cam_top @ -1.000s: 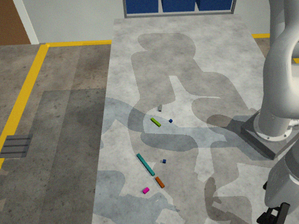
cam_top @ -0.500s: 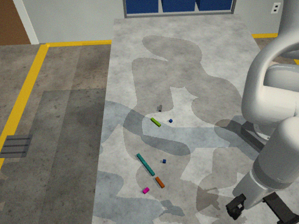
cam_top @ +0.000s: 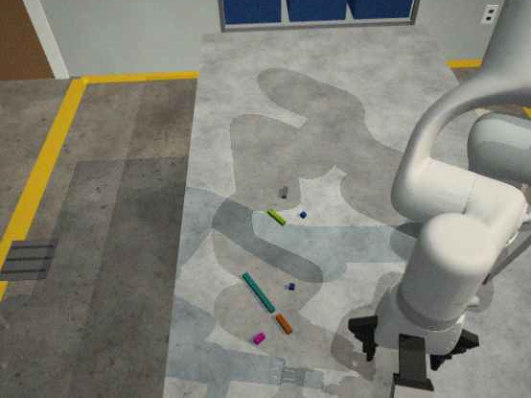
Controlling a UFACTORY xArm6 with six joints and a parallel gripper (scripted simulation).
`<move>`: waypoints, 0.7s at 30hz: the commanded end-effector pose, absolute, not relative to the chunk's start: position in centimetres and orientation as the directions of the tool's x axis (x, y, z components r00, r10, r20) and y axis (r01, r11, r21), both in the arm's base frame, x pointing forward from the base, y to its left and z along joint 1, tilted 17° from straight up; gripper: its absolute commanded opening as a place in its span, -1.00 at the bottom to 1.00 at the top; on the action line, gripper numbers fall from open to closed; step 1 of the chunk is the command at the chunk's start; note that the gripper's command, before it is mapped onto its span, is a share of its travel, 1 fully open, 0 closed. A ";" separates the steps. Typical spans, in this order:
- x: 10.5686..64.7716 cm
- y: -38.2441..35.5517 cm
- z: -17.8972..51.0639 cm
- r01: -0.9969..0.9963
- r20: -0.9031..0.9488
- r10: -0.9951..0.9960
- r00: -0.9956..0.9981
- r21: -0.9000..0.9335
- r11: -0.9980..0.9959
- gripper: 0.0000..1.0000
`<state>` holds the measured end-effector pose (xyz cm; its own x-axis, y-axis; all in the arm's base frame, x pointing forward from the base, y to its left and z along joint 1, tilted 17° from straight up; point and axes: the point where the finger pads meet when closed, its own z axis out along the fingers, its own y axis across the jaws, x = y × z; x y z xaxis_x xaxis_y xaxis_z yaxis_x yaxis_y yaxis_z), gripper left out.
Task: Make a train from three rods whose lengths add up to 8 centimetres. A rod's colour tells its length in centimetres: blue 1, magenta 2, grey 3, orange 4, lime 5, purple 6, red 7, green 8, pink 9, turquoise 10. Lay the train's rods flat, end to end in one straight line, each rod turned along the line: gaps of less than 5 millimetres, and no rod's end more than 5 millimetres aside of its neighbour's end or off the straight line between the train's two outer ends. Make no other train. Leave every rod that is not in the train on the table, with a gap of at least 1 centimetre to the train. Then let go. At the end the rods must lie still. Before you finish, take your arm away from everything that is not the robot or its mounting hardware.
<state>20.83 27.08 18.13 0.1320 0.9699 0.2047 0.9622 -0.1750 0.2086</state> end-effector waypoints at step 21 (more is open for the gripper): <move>28.2 21.7 14.5 0.404 0.258 0.371 0.892 -0.086 -0.911 1.00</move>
